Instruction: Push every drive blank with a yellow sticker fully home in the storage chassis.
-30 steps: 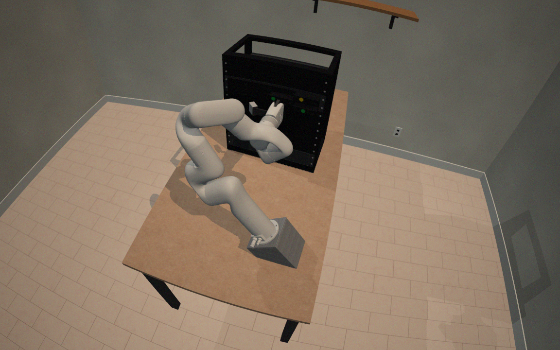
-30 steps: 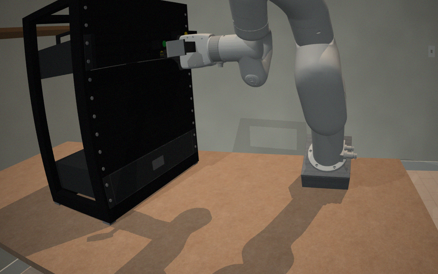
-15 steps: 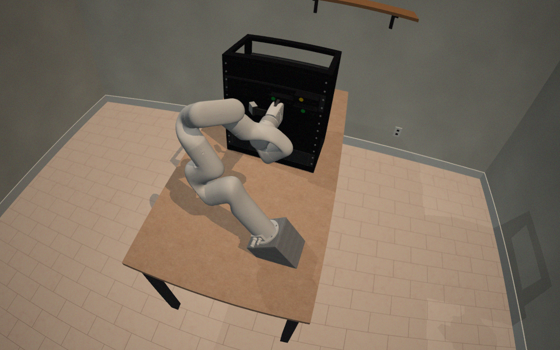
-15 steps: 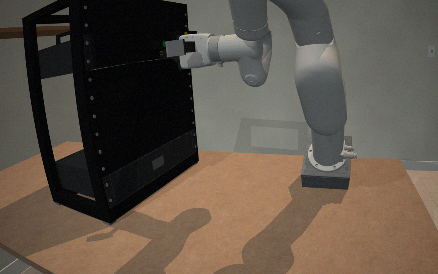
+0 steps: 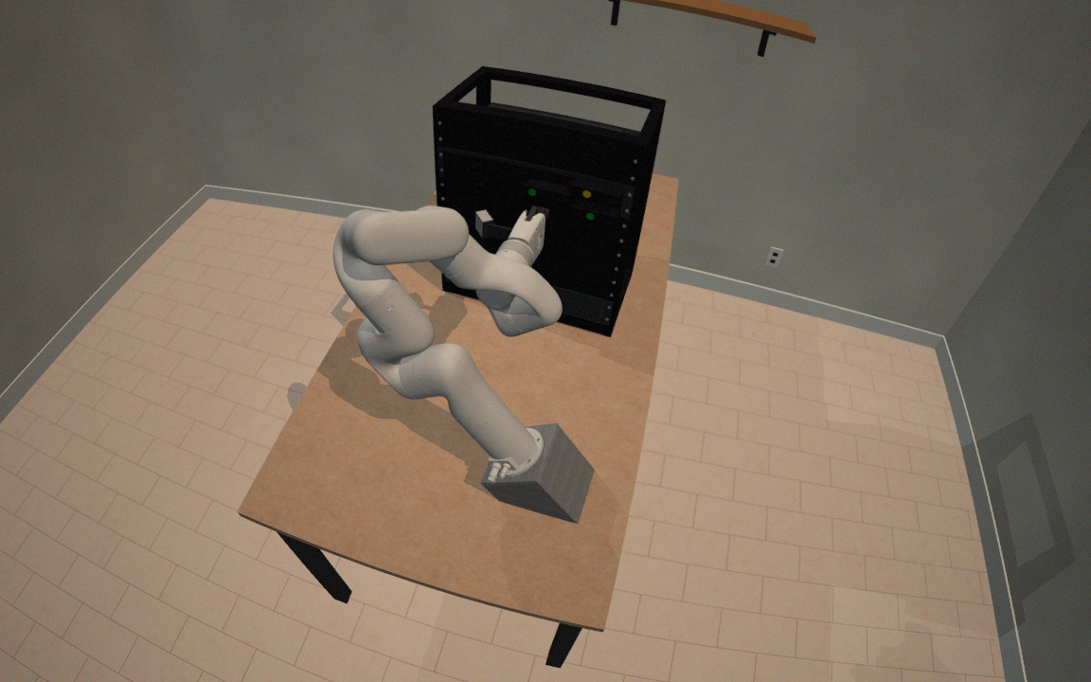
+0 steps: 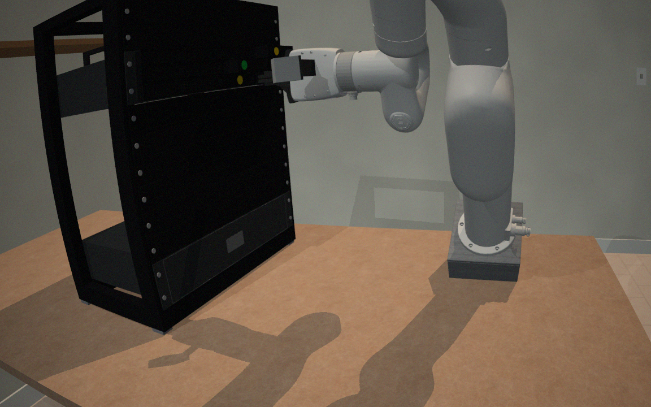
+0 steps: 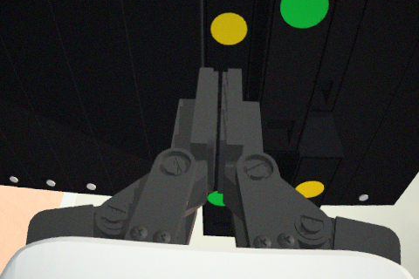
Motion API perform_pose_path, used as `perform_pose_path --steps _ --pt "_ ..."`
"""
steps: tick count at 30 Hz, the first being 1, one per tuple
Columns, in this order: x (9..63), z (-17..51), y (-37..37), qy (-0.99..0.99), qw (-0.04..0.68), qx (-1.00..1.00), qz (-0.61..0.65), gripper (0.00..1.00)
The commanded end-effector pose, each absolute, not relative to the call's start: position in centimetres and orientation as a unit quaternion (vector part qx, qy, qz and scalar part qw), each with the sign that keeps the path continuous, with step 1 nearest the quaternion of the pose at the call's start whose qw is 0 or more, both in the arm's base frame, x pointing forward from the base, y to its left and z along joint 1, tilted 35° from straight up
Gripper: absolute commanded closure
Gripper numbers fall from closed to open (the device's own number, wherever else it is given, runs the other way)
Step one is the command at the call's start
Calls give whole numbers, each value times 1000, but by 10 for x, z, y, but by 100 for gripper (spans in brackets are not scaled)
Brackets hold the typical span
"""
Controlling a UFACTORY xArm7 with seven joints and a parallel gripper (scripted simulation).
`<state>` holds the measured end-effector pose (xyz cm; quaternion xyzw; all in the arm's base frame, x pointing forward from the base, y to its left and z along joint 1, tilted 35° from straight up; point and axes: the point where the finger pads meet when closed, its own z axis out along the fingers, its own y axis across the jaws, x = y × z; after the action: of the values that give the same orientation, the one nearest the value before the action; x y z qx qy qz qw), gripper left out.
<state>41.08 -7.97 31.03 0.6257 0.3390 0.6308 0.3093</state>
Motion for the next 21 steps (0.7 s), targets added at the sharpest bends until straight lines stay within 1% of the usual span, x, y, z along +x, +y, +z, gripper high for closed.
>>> perform_pose_path --steps 1,6,21 --pt "381 312 -83 340 310 626 629 100" --pt "369 312 -83 340 310 626 629 100" --pt "368 311 -92 340 310 626 629 100"
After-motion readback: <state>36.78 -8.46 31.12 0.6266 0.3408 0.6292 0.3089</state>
